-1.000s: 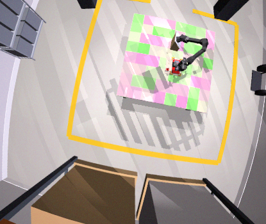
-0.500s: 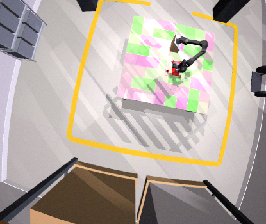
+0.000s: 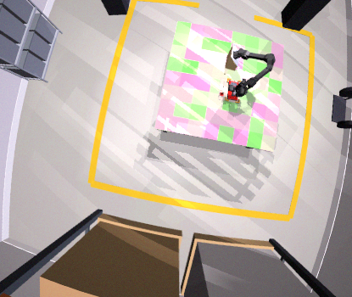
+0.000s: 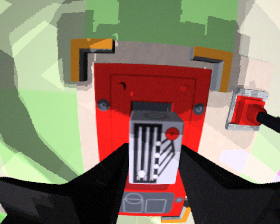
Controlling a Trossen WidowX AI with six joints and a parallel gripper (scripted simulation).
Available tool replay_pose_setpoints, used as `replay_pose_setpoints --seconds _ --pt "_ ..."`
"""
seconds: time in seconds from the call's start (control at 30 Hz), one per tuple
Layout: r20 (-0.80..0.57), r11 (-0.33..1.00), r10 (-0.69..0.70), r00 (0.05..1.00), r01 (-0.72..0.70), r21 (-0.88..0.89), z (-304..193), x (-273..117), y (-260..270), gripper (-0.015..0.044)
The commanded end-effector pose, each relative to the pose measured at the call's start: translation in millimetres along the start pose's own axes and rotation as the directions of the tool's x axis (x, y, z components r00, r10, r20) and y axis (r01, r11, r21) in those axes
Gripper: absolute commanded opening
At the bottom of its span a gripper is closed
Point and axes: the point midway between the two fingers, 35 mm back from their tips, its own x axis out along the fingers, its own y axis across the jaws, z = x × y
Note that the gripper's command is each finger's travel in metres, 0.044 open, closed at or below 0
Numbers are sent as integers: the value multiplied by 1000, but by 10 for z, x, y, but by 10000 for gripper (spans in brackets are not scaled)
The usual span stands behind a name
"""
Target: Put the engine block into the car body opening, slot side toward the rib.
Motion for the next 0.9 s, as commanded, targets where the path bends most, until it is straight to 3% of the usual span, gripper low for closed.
replay_pose_setpoints --seconds 0.0,0.87 --pt "0 1000 4 1000 -4 4 -1 12 6 159" --pt "0 1000 5 1000 -5 10 0 92 8 159"
